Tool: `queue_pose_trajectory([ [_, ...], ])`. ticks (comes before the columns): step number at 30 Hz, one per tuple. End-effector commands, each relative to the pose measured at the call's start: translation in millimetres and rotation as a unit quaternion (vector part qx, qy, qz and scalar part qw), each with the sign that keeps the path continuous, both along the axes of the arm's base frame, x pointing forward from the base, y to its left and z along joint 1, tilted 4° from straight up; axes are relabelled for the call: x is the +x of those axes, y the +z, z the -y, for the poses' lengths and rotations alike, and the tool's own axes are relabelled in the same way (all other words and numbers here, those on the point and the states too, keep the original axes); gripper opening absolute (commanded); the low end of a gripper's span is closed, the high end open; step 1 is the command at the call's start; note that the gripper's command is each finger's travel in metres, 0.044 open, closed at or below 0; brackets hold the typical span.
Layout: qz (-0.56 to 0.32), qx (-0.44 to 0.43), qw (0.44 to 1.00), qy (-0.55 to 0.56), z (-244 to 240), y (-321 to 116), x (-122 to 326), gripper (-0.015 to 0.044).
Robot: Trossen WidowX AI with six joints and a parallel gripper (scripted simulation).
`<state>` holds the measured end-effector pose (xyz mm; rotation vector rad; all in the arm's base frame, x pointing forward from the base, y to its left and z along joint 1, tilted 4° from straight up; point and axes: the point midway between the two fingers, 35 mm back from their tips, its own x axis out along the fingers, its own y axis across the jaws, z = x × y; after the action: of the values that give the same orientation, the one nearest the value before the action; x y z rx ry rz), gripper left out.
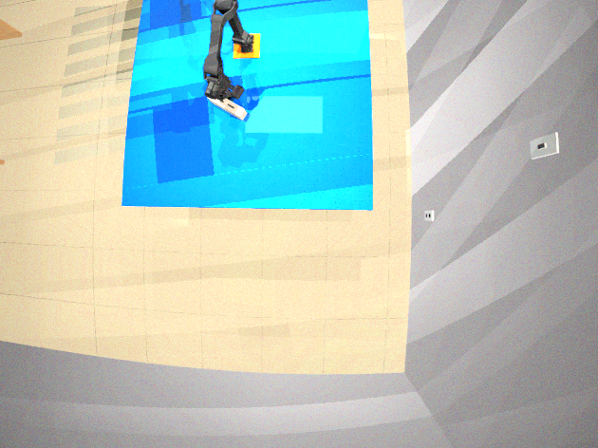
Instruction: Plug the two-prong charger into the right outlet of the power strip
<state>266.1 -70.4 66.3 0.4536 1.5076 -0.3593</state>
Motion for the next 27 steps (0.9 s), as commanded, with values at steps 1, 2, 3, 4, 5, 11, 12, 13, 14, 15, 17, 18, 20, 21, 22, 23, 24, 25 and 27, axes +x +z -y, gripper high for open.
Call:
queue_pose_trajectory([
  [1, 0.000, -0.002, 1.000, -0.001, -2.9, -0.1, -5.5, 0.0440],
  [2, 0.000, -0.002, 1.000, -0.001, -3.6, -0.2, -6.6, 0.0440],
  [3, 0.000, -0.002, 1.000, -0.001, -4.3, -0.3, -7.7, 0.0440],
  [4, 0.000, -0.002, 1.000, -0.001, -5.0, -0.4, -8.8, 0.0440],
  [5, 0.000, -0.002, 1.000, -0.001, -5.7, -0.5, -9.9, 0.0440],
  [11, 0.000, -0.002, 1.000, -0.001, -9.7, -1.1, -16.6, 0.0440],
  [12, 0.000, -0.002, 1.000, -0.001, -10.4, -1.3, -17.7, 0.0440],
  [13, 0.000, -0.002, 1.000, -0.001, -11.1, -1.4, -18.8, 0.0440],
  [14, 0.000, -0.002, 1.000, -0.001, -11.7, -1.5, -19.9, 0.0440],
  [15, 0.000, -0.002, 1.000, -0.001, -12.4, -1.7, -21.0, 0.0440],
  [17, -0.001, -0.002, 1.000, -0.001, -13.7, -2.0, -23.3, 0.0440],
  [18, -0.001, -0.001, 1.000, -0.001, -14.4, -2.2, -24.4, 0.0440],
  [20, -0.001, -0.001, 1.000, -0.001, -15.7, -2.5, -26.7, 0.0440],
  [21, -0.001, -0.001, 1.000, -0.001, -16.3, -2.7, -27.8, 0.0440],
  [22, -0.001, -0.001, 1.000, -0.001, -16.9, -2.9, -28.9, 0.0440],
  [23, -0.001, -0.001, 1.000, -0.001, -17.6, -3.1, -30.1, 0.0440],
  [24, -0.001, -0.001, 1.000, -0.001, -18.2, -3.3, -31.2, 0.0440],
  [25, -0.001, -0.001, 1.000, -0.001, -18.8, -3.5, -32.3, 0.0440],
  [27, -0.001, -0.001, 1.000, -0.001, -20.1, -3.9, -34.6, 0.0440],
])
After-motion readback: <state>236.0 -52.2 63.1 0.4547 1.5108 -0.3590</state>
